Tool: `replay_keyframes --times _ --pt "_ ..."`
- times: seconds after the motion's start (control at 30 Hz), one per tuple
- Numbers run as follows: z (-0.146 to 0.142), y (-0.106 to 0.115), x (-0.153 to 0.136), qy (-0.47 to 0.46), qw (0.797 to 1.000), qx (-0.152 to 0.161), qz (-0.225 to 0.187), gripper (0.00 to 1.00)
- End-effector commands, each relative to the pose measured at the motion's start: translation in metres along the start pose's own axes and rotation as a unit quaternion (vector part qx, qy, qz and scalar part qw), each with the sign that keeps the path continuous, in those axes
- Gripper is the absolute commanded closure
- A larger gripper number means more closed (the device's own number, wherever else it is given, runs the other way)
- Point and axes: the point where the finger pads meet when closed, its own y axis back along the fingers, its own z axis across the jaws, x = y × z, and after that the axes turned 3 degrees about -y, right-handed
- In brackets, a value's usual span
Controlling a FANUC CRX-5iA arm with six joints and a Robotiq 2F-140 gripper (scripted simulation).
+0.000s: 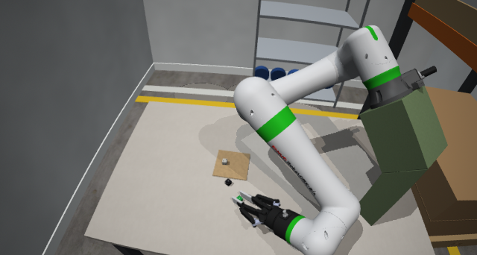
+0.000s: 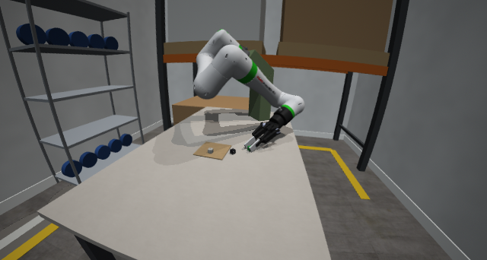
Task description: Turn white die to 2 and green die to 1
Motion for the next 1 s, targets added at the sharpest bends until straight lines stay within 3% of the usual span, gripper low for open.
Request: replay_keyframes --times 0.0,0.3,0.73,0.97 --pt "0.000 0.000 0.000 0.000 1.000 0.000 0.000 0.79" --pt "0.000 0.004 0.000 0.000 1.000 0.000 0.000 0.79" --pt "0.000 0.045 0.000 0.000 1.000 0.000 0.000 0.79" --pt "0.000 0.050 0.000 0.000 1.000 0.000 0.000 0.79"
